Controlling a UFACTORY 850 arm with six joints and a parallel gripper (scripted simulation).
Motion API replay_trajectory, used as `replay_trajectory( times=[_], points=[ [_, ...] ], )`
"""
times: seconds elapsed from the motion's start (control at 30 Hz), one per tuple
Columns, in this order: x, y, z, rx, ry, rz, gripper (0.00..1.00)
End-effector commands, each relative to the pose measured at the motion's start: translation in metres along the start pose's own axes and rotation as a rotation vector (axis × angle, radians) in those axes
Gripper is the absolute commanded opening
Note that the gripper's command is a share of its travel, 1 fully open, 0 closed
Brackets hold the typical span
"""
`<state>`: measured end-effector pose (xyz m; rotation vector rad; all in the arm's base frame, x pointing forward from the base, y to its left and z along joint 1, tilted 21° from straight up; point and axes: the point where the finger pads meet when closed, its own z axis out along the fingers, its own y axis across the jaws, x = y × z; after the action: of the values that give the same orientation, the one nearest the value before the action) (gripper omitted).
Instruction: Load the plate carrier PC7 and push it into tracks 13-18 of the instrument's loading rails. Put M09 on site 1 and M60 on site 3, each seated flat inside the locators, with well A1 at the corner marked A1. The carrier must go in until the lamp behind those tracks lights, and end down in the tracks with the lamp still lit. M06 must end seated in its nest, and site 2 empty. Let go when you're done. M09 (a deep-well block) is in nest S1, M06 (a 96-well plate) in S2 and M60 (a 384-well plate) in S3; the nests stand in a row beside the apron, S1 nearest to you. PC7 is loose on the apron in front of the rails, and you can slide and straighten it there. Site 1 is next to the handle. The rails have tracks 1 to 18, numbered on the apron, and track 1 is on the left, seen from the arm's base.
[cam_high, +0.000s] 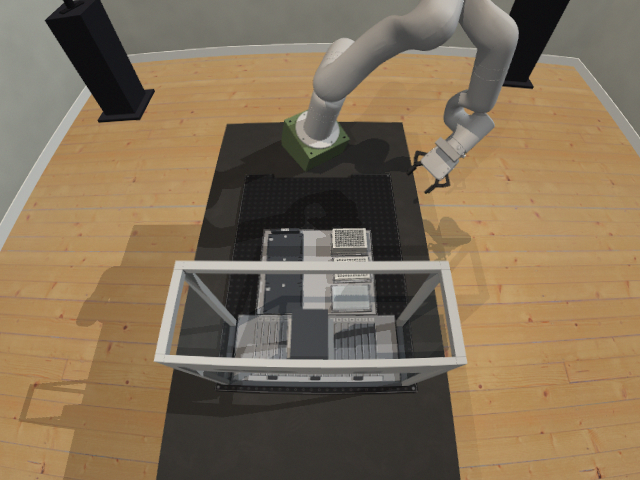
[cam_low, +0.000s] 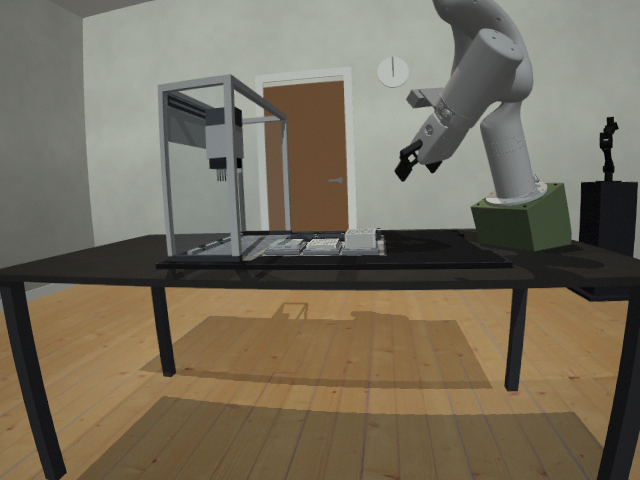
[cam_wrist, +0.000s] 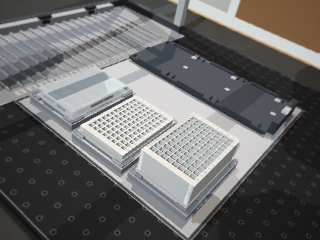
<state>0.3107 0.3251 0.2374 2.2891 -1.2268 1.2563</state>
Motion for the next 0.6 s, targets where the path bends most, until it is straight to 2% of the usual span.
replay_trajectory(
  times=[0.0,0.53,0.57],
  points=[
    [0.0002,-0.0004,-0.0005,0.001,0.0,0.001,1.0],
    [0.0002,-0.0004,-0.0005,0.001,0.0,0.001,1.0],
    [0.0005,0.0002,0.0045,-0.028,-0.017,-0.002,1.0]
  ],
)
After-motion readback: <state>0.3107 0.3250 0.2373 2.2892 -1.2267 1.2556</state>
